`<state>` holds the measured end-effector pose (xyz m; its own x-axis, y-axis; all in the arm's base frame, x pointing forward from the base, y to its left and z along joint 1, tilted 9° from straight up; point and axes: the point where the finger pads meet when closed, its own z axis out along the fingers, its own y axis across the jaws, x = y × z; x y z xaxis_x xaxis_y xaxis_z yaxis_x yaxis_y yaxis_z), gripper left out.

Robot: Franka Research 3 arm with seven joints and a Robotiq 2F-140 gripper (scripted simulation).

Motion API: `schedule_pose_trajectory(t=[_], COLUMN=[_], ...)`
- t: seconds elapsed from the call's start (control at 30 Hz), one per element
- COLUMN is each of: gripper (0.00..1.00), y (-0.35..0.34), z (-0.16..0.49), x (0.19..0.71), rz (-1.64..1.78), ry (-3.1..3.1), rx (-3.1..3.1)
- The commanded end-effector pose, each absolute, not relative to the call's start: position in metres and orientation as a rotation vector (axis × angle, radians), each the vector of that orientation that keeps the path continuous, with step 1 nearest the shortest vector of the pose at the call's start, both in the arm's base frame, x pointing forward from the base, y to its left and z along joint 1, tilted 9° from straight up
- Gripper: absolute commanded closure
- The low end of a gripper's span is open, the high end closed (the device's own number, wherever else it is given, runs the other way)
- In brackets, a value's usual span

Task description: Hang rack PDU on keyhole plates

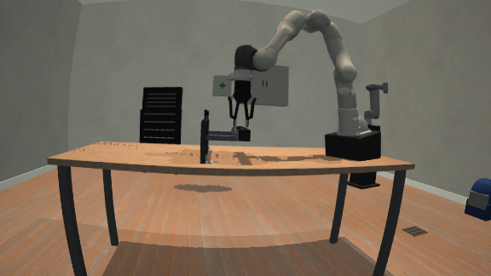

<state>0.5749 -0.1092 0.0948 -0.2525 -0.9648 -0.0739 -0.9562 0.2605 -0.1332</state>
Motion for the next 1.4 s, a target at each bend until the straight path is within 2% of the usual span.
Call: schedule_pose_trajectory(t=[0.0, 1.37], gripper=[1.00, 1.00], y=[-0.110, -0.110], z=[0.097, 0.083], x=[0.577, 0.579], rz=[-0.100, -0.101], ry=[2.379, 2.380], rx=[-1.825, -1.824])
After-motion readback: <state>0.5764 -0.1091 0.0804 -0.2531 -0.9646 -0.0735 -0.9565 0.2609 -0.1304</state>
